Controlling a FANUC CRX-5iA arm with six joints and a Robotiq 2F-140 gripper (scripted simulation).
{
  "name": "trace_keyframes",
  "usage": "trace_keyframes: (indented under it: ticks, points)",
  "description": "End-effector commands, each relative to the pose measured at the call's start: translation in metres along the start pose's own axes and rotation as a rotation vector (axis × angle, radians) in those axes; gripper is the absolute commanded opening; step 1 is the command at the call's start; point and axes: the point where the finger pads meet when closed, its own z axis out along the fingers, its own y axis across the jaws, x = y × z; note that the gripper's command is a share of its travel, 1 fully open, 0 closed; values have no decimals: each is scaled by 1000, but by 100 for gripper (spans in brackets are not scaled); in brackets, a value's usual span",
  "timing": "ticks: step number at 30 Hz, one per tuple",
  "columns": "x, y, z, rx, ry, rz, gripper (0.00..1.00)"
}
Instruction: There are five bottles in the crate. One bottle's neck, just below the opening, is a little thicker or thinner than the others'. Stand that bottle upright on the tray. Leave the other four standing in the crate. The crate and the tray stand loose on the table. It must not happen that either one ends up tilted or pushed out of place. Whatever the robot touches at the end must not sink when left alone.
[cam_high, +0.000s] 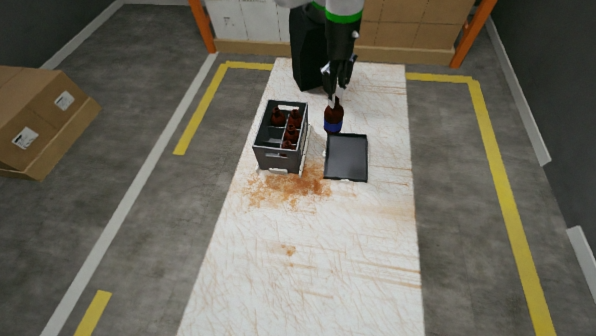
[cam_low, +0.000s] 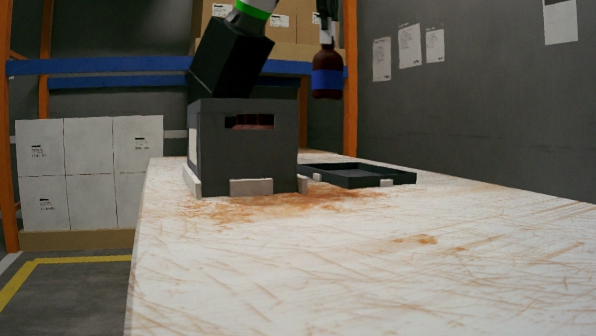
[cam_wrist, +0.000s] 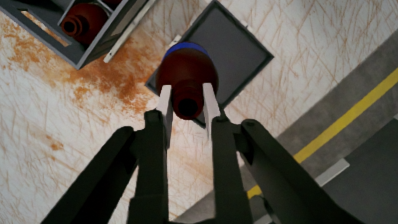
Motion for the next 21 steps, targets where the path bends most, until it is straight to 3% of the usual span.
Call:
trace_keyframes:
  ticks: [1,21]
  points:
    - [-3,2,0,2,-1,0,10]
    - [-26,23,0,2,-1,0,10]
